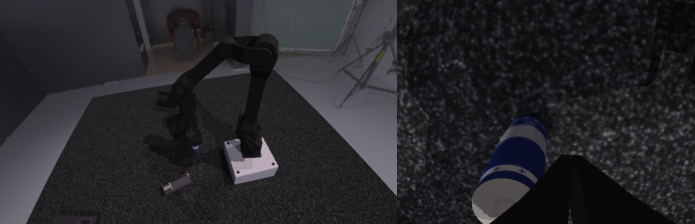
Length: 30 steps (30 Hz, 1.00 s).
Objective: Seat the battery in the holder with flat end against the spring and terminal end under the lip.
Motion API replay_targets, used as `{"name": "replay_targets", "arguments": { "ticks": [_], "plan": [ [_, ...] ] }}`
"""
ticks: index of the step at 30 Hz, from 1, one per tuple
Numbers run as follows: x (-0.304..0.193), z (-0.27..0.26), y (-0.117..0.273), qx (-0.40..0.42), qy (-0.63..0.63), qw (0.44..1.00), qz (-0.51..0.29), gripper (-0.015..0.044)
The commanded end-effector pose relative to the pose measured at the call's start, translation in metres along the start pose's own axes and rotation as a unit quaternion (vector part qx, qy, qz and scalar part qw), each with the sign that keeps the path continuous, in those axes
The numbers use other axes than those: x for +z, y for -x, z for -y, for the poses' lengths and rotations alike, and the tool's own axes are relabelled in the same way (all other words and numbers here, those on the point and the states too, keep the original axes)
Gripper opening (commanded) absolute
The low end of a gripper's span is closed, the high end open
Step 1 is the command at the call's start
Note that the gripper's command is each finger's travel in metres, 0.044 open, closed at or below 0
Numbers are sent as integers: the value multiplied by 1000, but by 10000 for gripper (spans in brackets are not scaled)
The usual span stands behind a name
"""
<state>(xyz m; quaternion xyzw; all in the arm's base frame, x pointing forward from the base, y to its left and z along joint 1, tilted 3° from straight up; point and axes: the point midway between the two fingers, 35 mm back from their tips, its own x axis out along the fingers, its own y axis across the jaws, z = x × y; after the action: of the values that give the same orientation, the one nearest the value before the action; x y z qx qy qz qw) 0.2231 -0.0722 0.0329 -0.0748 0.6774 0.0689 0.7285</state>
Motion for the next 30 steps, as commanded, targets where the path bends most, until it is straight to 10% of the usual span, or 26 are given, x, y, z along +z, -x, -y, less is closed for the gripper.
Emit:
{"name": "replay_targets", "arguments": {
  "ticks": [1, 30],
  "plan": [
    [-3, -9, -2, 2, -1, 1000, -5, 0],
    [0, -45, 4, 3, 0, 1000, 1, 0]
  ]
}}
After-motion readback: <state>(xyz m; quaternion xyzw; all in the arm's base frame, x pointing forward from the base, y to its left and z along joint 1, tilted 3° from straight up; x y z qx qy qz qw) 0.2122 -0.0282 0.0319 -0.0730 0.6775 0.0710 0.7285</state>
